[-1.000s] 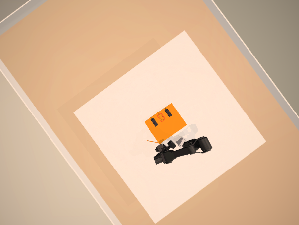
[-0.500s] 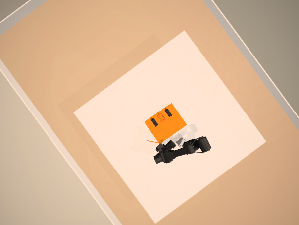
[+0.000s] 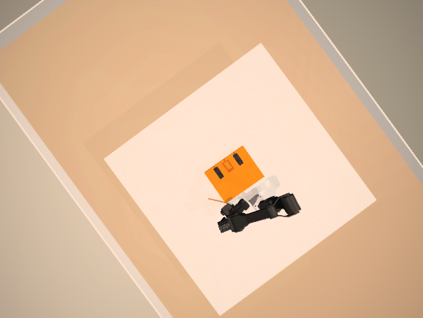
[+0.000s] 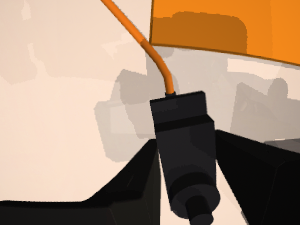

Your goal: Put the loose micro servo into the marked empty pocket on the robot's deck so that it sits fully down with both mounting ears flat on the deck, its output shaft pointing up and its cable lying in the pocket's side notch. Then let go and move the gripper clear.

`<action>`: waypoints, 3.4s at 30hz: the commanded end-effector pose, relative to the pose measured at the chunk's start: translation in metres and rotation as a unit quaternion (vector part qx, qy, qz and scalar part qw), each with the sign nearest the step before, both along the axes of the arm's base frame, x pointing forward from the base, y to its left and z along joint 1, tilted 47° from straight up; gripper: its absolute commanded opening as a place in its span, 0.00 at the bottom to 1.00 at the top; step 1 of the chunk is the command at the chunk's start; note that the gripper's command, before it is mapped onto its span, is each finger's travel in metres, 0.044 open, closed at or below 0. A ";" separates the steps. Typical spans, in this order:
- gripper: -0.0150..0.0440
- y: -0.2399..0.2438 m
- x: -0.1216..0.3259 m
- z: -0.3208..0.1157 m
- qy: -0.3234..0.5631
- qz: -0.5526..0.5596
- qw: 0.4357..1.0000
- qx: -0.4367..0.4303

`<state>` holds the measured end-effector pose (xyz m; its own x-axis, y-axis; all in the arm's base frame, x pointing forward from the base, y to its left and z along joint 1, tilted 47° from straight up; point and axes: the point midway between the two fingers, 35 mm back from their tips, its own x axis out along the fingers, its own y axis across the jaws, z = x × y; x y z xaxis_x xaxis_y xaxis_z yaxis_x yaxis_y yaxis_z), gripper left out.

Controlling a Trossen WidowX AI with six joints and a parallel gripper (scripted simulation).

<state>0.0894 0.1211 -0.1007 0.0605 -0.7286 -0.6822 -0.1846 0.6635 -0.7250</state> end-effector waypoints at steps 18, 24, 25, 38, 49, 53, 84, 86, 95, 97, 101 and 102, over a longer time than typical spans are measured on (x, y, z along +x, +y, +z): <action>0.25 0.044 0.003 0.043 -0.003 -0.001 1.000 0.009; 0.25 0.044 0.029 0.045 -0.004 -0.001 1.000 0.008; 0.25 0.044 0.034 0.045 -0.004 -0.001 1.000 0.008; 0.25 0.045 0.105 0.052 -0.007 -0.001 1.000 0.008; 0.25 0.044 0.141 0.056 -0.008 -0.001 1.000 0.007; 0.25 0.037 0.140 0.063 -0.008 -0.001 1.000 0.007; 0.25 -0.043 0.139 0.145 -0.034 -0.026 0.999 0.005; 0.25 -0.043 0.139 0.145 -0.052 -0.043 0.998 0.006; 0.25 -0.043 0.141 0.145 -0.077 -0.067 0.995 0.009; 0.25 -0.042 0.145 0.145 -0.077 -0.067 0.995 0.009; 0.25 -0.042 0.161 0.146 -0.077 -0.067 0.995 0.009; 0.25 -0.042 0.165 0.147 -0.077 -0.067 0.995 0.009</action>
<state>0.2411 0.0780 0.0439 0.0612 -0.7269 -0.6840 0.0157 0.6859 -0.7275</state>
